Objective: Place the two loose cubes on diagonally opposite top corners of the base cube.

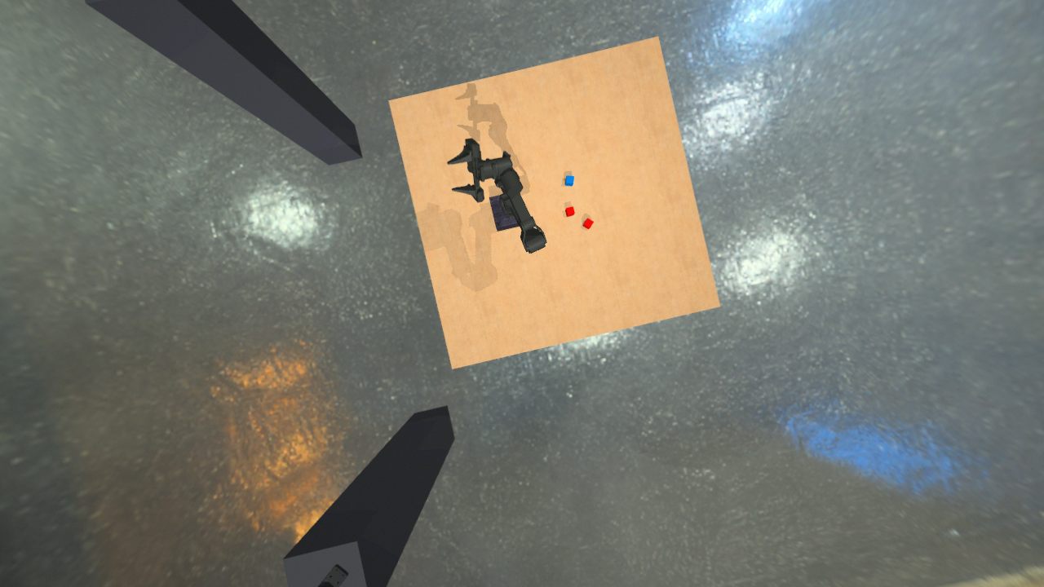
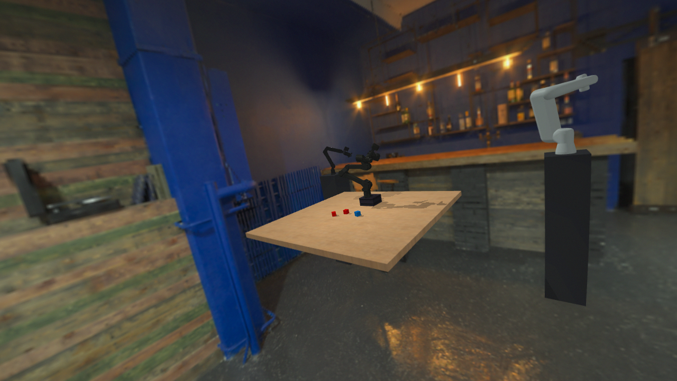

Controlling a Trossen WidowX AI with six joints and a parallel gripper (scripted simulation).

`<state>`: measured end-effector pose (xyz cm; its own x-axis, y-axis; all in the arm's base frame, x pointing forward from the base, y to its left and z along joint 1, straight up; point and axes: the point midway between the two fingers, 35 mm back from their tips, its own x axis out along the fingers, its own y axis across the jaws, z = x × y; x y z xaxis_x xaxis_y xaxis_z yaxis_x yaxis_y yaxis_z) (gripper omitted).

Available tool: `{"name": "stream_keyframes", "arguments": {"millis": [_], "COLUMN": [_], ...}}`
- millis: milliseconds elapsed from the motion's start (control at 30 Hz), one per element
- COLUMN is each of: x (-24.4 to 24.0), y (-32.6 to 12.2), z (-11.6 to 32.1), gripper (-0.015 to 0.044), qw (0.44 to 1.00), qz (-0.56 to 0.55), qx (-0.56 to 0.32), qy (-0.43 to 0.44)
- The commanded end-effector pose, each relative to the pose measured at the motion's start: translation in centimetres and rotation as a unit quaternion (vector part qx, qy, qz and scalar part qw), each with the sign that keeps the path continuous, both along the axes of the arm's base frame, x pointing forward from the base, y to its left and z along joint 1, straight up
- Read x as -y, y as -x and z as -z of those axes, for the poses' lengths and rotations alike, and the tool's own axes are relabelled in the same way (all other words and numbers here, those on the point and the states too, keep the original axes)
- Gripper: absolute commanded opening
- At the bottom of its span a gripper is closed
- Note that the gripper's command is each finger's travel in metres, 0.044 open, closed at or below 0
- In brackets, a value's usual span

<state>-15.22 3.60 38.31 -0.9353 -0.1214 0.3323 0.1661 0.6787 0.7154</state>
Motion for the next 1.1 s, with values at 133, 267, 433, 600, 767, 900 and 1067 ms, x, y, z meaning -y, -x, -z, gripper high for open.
{"name": "stream_keyframes", "arguments": {"millis": [133,267,433,600,767,900,1067], "x": [-4.0,-8.8,-14.5,-19.5,-23.4,-25.4,-26.3], "y": [-0.5,-1.8,-4.8,-9.2,-14.7,-19.7,-26.3], "z": [-1.0,-1.8,-2.0,-1.4,0.1,1.8,4.5], "gripper": [0.0269,0.0265,0.0265,0.0265,0.0265,0.0265,0.0265], "qw": [0.987,0.940,0.838,0.698,0.531,0.387,0.207], "qz": [0.022,0.043,0.058,0.053,0.024,-0.016,-0.087], "qx": [-0.013,-0.053,-0.136,-0.251,-0.383,-0.494,-0.625], "qy": [0.161,0.335,0.525,0.669,0.756,0.778,0.748]}}
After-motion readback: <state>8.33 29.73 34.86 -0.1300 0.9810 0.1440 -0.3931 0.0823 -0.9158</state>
